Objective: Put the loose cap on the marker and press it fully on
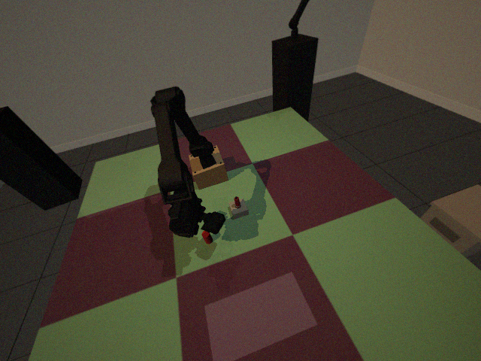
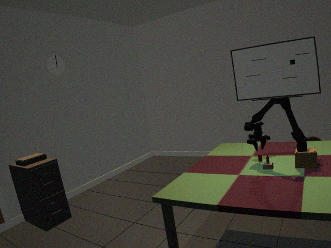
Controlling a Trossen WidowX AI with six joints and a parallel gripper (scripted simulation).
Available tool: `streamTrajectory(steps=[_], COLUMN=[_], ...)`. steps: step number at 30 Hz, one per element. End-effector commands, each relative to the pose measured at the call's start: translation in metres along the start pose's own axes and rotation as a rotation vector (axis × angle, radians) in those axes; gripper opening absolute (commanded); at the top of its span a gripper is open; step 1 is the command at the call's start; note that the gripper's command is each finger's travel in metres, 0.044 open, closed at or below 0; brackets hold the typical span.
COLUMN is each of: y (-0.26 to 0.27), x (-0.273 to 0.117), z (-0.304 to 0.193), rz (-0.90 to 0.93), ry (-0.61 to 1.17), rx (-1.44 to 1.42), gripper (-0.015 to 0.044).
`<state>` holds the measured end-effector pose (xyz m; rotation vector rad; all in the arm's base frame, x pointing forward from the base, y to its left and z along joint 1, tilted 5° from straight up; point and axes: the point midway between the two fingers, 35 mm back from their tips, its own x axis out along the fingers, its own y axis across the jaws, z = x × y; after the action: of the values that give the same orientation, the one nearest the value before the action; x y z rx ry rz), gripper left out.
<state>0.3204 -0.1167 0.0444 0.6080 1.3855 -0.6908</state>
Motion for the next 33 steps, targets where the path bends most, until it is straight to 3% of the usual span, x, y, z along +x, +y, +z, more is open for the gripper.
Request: streamTrajectory(steps=[1,33], y=[-0.001,0.0], x=[0.006,0.062], z=[0.001,0.0], rz=[-0.002,-0.002], ry=[-0.009,-0.008], rx=[0.006,0.005], gripper=[0.0247,0.0247])
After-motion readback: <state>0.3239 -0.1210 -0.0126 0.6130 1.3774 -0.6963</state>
